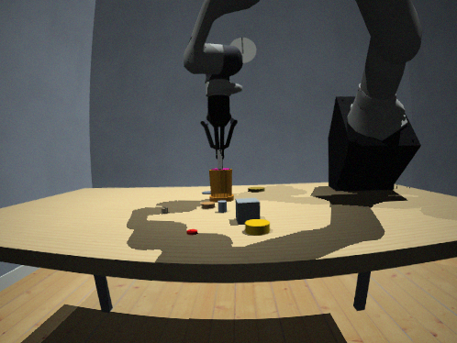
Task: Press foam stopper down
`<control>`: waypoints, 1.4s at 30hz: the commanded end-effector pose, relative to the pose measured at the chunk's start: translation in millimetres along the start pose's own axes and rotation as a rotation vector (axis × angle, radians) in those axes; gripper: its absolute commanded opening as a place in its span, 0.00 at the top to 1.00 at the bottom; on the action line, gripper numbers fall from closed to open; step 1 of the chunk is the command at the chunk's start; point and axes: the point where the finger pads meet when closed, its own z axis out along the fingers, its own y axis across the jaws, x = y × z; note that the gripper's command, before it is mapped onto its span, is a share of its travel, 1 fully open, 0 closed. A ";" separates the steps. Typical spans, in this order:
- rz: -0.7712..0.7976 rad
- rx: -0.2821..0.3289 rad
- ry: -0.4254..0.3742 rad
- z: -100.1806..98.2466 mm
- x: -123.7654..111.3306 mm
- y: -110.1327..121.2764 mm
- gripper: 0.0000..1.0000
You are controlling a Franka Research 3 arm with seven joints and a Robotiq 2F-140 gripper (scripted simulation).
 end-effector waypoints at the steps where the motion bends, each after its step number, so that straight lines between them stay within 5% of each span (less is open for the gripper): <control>1: -0.003 0.005 0.009 4.6 2.9 -3.0 1.00; 42: -0.003 0.005 0.009 1.0 2.5 -2.7 1.00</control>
